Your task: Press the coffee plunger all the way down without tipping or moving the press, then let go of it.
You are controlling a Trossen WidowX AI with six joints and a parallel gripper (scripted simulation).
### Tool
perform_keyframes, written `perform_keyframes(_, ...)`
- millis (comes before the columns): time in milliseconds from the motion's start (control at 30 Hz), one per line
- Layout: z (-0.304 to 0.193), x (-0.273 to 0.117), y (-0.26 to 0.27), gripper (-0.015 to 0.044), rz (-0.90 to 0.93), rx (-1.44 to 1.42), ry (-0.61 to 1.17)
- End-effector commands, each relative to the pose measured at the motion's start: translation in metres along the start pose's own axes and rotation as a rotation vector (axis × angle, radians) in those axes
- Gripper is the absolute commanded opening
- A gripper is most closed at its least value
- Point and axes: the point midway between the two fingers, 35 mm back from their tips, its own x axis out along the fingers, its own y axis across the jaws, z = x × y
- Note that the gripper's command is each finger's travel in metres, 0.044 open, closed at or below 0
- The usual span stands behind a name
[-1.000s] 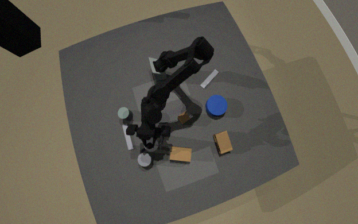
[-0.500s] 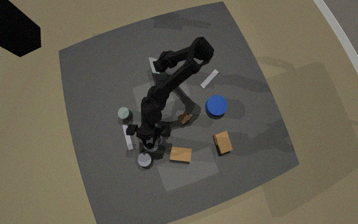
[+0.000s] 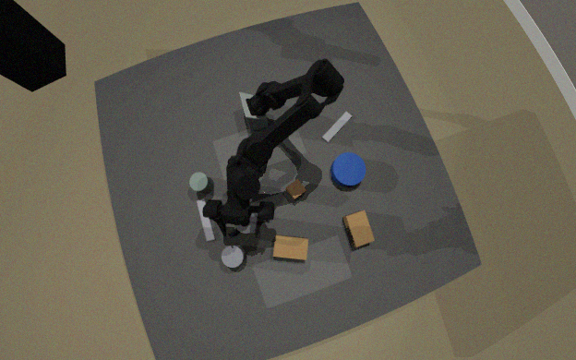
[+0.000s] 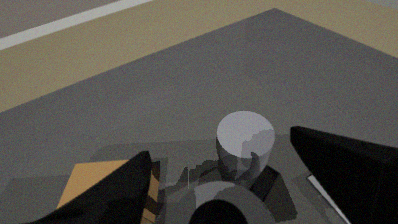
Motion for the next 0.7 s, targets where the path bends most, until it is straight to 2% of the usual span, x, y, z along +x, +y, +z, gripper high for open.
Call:
perform_keyframes(0,0.005,-0.005,0.0,0.044,-0.005,-0.003,0.001)
perform_keyframes(233,0.049,-0.067,0.008,0.044,-0.002,-0.001,0.015)
perform_keyframes(667,0.047,-0.068,0.007,0.044,-0.001,-0.001,0.015)
